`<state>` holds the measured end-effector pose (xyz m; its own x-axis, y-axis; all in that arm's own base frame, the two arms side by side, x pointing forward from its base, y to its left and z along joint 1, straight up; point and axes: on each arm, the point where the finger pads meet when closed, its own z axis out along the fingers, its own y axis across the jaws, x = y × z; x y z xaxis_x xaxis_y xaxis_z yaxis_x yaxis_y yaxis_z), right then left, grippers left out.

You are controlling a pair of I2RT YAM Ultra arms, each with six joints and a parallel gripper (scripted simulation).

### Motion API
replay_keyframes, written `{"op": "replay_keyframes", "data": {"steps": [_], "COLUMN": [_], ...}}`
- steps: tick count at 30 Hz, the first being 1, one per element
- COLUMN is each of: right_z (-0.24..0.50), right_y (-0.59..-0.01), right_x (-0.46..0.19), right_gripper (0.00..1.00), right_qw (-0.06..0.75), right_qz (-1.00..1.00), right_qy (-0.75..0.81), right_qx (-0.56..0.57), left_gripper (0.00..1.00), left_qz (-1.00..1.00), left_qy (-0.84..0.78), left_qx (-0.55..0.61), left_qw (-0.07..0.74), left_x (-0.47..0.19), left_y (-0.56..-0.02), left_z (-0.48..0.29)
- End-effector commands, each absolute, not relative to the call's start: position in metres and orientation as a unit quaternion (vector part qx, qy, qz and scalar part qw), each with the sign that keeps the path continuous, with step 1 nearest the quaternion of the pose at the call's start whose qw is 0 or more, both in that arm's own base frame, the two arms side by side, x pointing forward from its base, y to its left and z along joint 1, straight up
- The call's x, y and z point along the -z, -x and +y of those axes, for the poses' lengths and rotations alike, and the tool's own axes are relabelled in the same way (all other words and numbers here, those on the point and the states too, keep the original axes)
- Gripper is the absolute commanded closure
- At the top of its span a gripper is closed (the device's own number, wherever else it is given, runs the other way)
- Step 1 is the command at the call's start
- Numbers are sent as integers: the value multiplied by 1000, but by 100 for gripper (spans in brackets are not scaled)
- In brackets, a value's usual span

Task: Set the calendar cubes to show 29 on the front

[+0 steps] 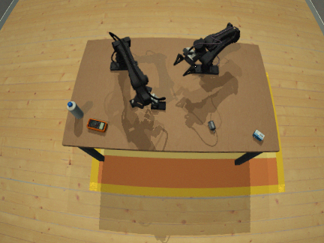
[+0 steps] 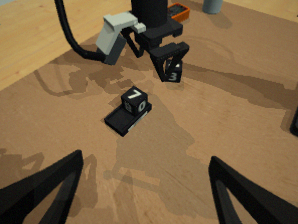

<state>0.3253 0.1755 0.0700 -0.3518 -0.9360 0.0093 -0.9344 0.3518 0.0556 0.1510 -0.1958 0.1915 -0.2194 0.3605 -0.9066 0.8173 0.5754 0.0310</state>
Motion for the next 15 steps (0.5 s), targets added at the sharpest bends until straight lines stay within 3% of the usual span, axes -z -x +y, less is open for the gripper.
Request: {"op": "replay_keyframes", "data": {"steps": [1,15], "right_z": [184,184], "right_y": [-327,-328], "right_x": [-82,-85], "right_gripper": [0,0], "right_qw": [11,7], "right_qz": [-806,-806], "right_qy": [-591,-591], "right_qx": [24,23], "left_gripper": [0,0], "left_qz": [732,732], "left_qy": [-392,-392], "left_qx": [245,245], "left_qw": [501,501], "left_x": [-210,-210], "left_y": [-151,-151], "left_z": [-196,-196]}}
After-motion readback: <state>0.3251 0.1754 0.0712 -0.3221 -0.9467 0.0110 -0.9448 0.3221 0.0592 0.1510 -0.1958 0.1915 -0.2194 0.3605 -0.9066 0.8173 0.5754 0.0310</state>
